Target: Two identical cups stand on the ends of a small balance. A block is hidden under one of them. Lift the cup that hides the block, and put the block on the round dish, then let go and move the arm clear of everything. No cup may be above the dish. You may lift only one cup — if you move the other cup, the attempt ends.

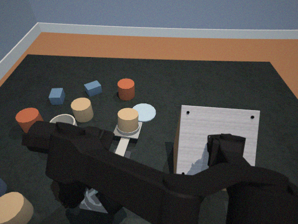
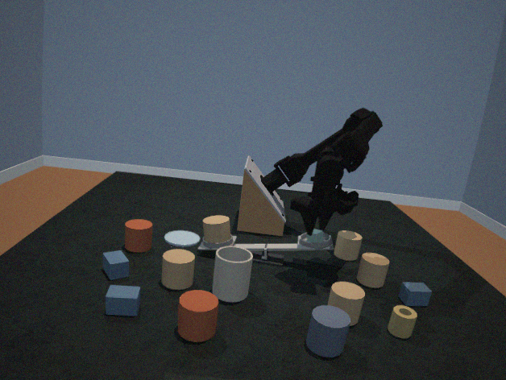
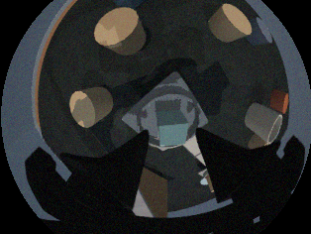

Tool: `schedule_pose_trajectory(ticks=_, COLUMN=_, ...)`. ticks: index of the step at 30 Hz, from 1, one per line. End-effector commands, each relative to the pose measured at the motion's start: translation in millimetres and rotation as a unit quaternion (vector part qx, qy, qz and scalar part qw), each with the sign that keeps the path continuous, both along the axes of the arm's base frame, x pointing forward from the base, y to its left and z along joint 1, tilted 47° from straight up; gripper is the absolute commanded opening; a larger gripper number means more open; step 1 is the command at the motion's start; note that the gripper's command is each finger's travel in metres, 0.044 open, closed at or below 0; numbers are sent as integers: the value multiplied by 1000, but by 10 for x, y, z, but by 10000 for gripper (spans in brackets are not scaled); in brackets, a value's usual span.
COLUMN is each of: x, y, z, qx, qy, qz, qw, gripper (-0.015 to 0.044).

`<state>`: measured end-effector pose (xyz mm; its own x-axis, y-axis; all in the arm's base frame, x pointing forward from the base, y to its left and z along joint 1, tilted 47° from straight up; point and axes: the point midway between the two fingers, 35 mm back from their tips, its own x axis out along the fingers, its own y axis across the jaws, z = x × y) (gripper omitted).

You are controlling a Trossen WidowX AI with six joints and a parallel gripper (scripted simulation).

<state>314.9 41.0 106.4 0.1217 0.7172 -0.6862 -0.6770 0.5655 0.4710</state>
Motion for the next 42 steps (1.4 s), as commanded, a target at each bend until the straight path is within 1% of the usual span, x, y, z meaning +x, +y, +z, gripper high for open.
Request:
schedule_pose_trajectory(ticks=1, x=9, y=49, z=-43, qx=2, qy=1, qz=-2, qw=1000, gripper=260)
schedule_pose_trajectory(ticks=9, x=16, y=127, z=-111, qx=3, qy=1, qz=-2, qw=1000, gripper=260)
schedule_pose_trajectory(ticks=13, x=16, y=127, z=-111, qx=3, qy=1, qz=-2, qw=1000, gripper=155)
schedule_pose_trajectory(ticks=20, x=16, y=127, z=-111, qx=3, qy=1, qz=-2, qw=1000, gripper=108)
schedule_pose_trajectory(ticks=24, x=19, y=63, z=-60, qx=2, qy=1, qz=-2, qw=1000, gripper=3)
schedule_pose_trajectory(ticks=38, x=-76, y=-505, z=469, qx=0, qy=3, qz=-2, qw=1000, gripper=0)
schedule_pose_trajectory(ticks=42, x=-99, y=-560, z=529, qx=1, qy=3, qz=-2, qw=1000, gripper=0)
